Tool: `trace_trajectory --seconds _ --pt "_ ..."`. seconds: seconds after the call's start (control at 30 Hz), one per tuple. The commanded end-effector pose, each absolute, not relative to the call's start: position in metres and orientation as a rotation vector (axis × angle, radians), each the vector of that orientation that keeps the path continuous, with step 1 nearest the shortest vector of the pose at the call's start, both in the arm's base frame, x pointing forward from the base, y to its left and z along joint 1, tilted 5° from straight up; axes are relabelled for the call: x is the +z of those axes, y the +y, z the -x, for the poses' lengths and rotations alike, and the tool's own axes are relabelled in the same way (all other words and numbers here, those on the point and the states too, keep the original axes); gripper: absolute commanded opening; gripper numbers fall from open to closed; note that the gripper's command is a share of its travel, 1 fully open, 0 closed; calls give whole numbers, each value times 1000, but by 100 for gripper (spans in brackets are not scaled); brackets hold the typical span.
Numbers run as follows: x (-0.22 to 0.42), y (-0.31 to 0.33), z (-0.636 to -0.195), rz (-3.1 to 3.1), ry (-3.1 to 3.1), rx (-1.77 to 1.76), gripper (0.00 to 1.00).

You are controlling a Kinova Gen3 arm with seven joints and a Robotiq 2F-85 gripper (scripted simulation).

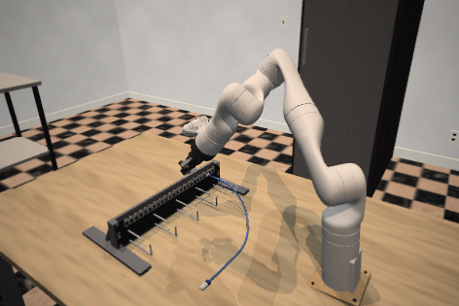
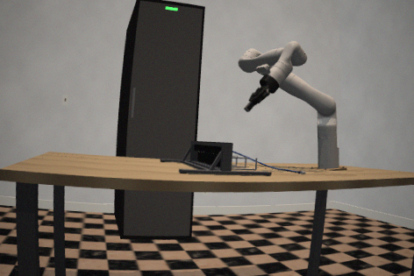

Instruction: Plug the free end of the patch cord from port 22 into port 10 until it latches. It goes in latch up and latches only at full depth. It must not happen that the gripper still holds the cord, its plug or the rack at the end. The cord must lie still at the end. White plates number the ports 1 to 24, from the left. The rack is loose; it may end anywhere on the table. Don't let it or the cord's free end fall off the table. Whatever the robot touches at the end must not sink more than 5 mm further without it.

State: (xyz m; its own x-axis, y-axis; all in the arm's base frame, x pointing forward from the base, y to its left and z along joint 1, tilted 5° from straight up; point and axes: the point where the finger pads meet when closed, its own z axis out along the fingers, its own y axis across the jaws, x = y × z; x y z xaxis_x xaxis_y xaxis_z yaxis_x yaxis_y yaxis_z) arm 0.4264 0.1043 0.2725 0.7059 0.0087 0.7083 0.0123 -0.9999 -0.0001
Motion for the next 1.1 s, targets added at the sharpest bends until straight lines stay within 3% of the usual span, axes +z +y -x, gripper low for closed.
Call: trace_trajectory --seconds 0.0,1.07 --pt "276 102 -424 2898 -7 -1212 0" --pt "280 101 -419 2897 -7 -1212 0"
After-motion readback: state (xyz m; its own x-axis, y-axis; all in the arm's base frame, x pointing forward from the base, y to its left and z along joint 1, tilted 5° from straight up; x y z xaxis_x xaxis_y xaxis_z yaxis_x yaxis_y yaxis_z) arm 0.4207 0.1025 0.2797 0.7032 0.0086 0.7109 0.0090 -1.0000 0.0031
